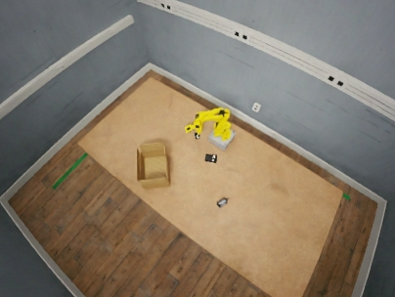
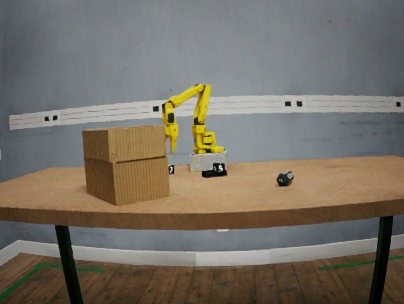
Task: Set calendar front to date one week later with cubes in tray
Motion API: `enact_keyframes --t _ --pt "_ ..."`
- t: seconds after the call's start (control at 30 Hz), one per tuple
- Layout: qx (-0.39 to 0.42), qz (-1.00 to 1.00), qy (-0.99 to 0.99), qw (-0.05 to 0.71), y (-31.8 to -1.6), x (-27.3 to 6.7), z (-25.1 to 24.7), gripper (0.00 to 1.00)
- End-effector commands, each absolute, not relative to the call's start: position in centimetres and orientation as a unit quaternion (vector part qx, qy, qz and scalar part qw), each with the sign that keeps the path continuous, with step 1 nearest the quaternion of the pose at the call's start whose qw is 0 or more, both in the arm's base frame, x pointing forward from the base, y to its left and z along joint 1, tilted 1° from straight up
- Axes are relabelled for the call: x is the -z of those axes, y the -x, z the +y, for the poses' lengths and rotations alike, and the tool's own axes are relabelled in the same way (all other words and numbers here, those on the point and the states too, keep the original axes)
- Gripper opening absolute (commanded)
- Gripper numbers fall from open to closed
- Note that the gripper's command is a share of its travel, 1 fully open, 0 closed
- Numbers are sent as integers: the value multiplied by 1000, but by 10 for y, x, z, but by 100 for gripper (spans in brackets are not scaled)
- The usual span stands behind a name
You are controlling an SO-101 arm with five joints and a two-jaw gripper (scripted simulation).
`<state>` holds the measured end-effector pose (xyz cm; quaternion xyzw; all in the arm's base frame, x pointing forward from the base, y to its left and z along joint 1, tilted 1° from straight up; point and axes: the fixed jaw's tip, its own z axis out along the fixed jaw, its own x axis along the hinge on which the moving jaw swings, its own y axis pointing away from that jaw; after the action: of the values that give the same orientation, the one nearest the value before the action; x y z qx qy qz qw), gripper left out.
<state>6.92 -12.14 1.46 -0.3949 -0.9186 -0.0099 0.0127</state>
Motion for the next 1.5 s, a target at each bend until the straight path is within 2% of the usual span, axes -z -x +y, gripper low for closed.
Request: enact_keyframes --t 0.0,0.5,1.13,1.47 --pt "6 -917 398 7 -69 -17 -124 36" --pt "-3 -918 398 -4 -70 -21 -126 36" --pt "-141 -896 388 -165 -83 -77 -154 35" --pt "-155 -891 386 -181 -84 -83 -155 35"
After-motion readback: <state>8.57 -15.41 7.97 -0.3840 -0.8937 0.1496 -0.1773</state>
